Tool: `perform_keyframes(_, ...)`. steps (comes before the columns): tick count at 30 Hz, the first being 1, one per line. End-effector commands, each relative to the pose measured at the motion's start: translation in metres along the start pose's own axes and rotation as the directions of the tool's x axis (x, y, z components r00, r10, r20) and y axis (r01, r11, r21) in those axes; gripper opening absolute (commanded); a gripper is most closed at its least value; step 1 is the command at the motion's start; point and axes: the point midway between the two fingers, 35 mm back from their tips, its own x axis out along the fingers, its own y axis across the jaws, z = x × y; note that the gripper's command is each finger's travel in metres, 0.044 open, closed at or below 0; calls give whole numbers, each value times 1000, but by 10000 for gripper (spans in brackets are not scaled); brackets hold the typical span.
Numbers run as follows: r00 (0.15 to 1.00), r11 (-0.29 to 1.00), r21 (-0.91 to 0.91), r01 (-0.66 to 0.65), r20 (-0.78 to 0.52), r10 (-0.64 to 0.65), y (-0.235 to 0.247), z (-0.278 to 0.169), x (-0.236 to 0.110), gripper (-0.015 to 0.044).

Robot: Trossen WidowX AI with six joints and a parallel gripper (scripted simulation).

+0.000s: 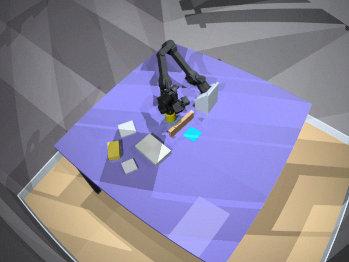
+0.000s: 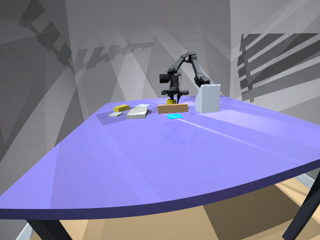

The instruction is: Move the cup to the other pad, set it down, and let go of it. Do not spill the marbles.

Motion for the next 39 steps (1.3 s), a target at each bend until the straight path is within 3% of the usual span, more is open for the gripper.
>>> perform_keyframes(1,1000,1000,1,0,0,0,0,0,0,107)
perform_keyframes(16,1000,1000,1,0,0,0,0,0,0,0)
perform_keyframes(39,1000,1000,-5,-8,6,8,-3,8,-57,0)
